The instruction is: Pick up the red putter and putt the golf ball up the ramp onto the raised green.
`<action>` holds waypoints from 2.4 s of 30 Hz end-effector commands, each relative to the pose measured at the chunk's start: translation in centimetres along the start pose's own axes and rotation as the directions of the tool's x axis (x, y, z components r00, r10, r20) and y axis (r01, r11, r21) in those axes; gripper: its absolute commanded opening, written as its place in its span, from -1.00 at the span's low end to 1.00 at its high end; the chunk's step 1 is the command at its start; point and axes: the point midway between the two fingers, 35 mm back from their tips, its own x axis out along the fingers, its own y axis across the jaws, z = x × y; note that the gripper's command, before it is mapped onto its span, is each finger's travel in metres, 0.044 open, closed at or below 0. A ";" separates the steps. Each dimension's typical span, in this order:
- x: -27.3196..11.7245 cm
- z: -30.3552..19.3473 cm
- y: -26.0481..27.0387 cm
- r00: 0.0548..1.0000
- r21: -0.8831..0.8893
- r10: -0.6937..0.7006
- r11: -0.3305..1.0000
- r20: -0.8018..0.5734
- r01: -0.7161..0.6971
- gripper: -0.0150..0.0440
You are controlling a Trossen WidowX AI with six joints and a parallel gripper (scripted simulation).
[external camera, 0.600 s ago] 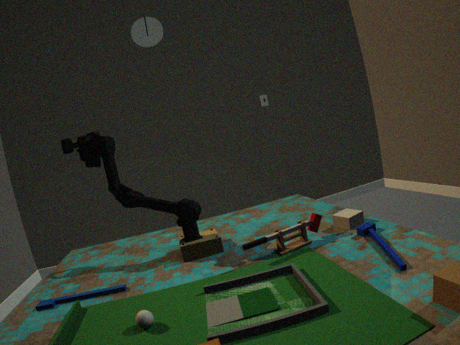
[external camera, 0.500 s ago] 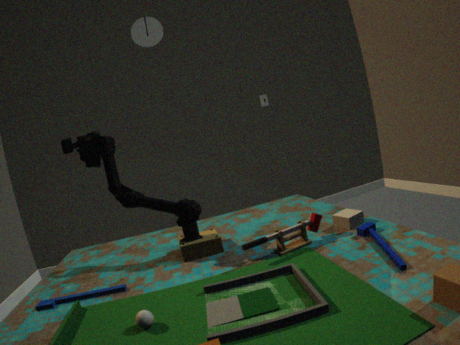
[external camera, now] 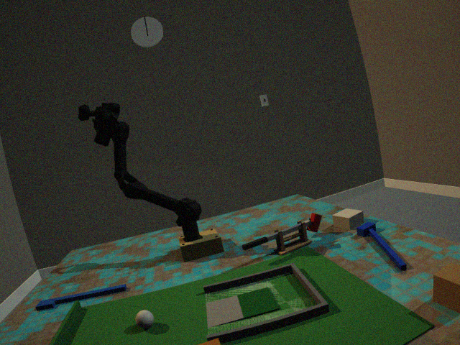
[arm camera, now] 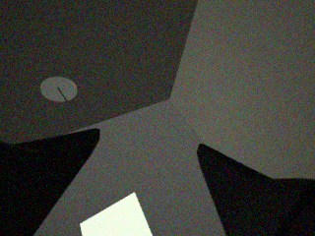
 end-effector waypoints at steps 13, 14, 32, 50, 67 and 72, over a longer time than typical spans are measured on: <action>-10.0 -20.8 11.3 0.773 0.047 0.236 0.965 -0.590 -0.259 1.00; -11.0 -21.9 11.9 0.746 0.053 0.250 0.959 -0.617 -0.277 1.00; -35.3 -35.8 19.4 0.071 0.321 0.413 0.794 -0.908 -0.517 1.00; -59.1 -35.4 19.6 -0.537 0.646 0.395 0.627 -0.745 -0.435 1.00; -80.4 -20.4 14.5 -0.963 0.873 0.261 0.482 -0.067 0.070 1.00; -83.8 -13.2 13.0 -0.948 0.836 0.239 0.459 0.211 0.301 1.00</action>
